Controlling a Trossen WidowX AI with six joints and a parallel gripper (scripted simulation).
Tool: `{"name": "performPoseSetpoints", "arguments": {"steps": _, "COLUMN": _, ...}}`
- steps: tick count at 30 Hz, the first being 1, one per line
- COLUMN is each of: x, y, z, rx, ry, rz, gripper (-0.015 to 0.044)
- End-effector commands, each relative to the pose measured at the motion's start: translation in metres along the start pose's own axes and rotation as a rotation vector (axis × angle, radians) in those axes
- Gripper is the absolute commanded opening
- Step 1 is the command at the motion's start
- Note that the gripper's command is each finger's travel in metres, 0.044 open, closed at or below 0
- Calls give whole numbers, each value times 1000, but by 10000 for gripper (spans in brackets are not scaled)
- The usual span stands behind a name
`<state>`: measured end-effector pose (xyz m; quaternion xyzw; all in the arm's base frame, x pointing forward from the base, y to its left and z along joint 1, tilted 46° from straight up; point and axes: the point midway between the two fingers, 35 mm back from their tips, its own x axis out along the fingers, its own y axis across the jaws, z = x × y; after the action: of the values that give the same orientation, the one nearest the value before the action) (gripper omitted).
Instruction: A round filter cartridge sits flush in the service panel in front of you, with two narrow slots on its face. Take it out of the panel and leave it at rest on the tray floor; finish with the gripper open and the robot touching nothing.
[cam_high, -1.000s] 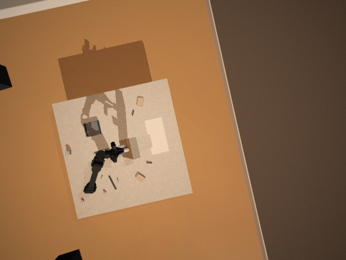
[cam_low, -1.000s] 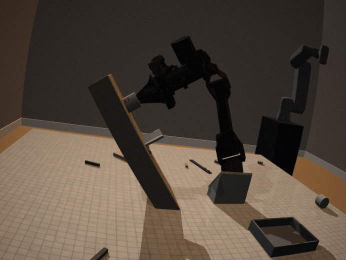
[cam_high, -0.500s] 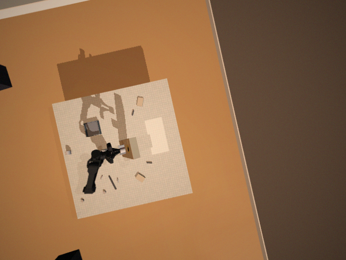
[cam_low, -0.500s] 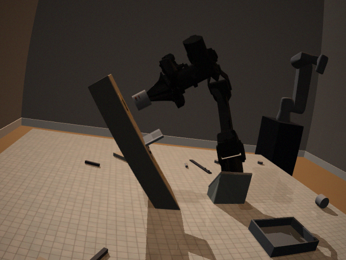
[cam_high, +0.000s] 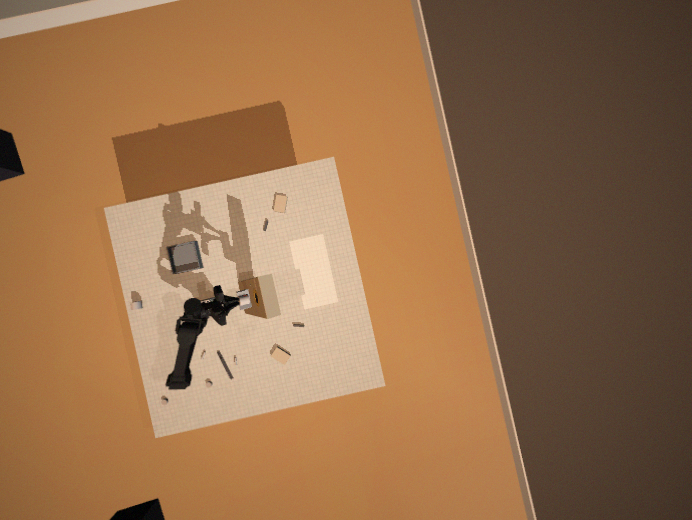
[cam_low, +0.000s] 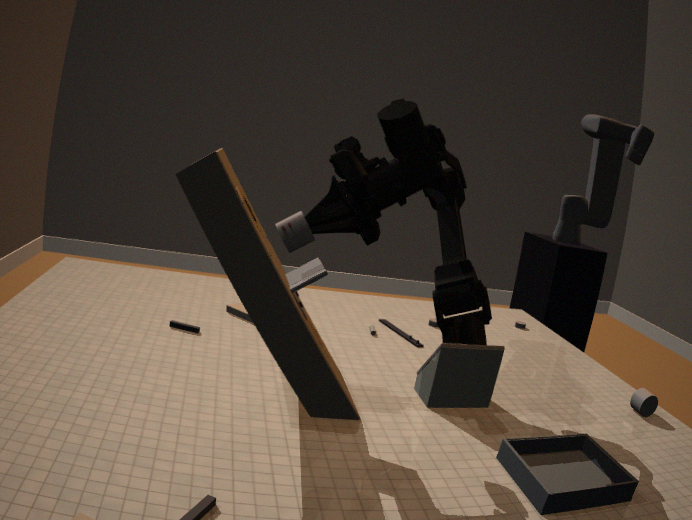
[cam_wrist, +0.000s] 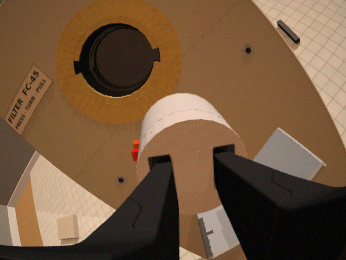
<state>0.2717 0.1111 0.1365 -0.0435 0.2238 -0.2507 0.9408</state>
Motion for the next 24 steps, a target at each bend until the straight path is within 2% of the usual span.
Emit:
{"name": "performPoseSetpoints", "arguments": {"steps": 1, "x": 2, "y": -10, "z": -11, "rx": 10, "ry": -8, "rz": -1, "gripper": 0}}
{"name": "performPoseSetpoints", "arguments": {"steps": 6, "x": 3, "y": -16, "z": -17, "rx": 10, "ry": -8, "rz": -1, "gripper": 0}}
{"name": "performPoseSetpoints", "arguments": {"steps": 10, "x": 2, "y": -12, "z": -14, "rx": -4, "ry": 1, "rz": -1, "gripper": 91}}
{"name": "performPoseSetpoints", "arguments": {"steps": 24, "x": 3, "y": -14, "z": -16, "rx": 10, "ry": -8, "rz": -1, "gripper": 91}}
